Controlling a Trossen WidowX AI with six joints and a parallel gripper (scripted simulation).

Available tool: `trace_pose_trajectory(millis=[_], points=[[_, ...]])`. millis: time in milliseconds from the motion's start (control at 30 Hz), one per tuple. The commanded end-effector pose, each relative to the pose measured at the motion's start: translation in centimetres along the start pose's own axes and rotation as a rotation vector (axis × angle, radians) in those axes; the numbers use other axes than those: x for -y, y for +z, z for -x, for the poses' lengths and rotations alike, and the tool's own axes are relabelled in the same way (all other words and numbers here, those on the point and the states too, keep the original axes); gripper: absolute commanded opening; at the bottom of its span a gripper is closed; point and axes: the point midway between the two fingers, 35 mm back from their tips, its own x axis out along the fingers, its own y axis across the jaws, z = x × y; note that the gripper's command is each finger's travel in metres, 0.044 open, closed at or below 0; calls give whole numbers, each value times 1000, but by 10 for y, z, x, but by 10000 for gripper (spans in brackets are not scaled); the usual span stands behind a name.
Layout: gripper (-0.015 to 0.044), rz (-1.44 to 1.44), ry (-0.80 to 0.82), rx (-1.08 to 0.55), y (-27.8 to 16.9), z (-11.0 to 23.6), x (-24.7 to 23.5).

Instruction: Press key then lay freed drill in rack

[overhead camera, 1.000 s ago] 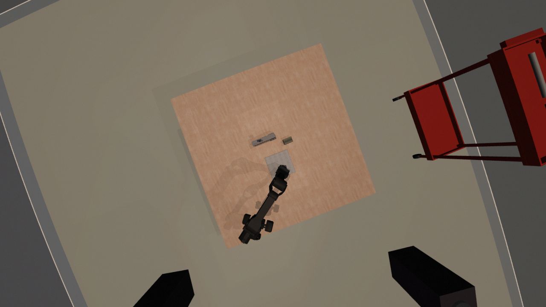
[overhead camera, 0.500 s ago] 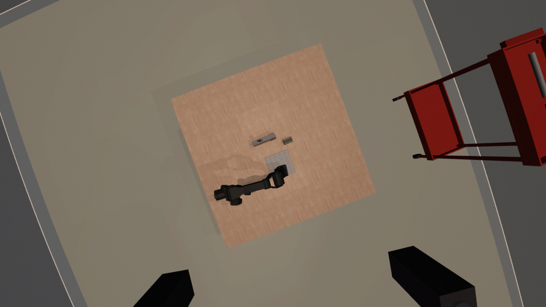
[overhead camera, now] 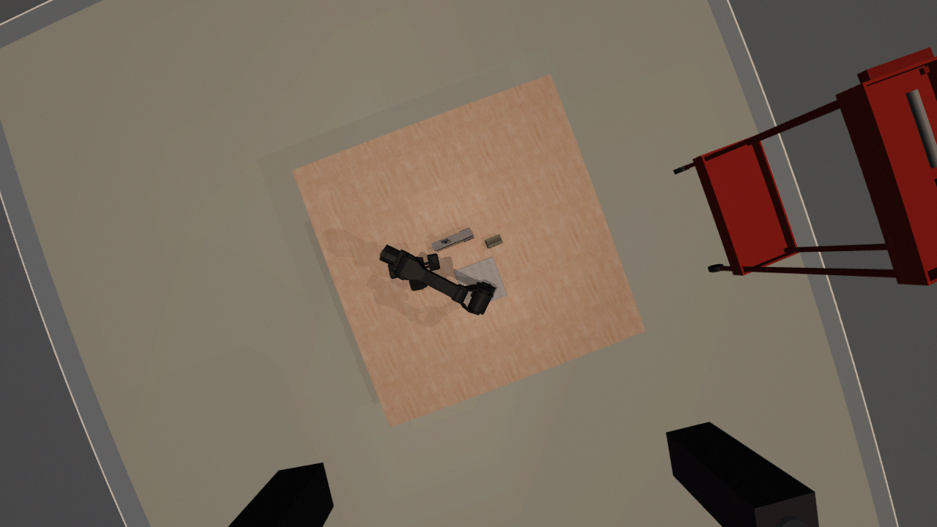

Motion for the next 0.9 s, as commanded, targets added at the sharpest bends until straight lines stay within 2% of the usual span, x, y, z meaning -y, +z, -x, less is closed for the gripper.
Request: trace_pose_trajectory(millis=[0, 233, 867], points=[[0, 58, 45, -22, -38, -1, -46], [0, 178, 110, -20, -80, 0, -125], [0, 181, 112, -19, -81, -13, -130]])
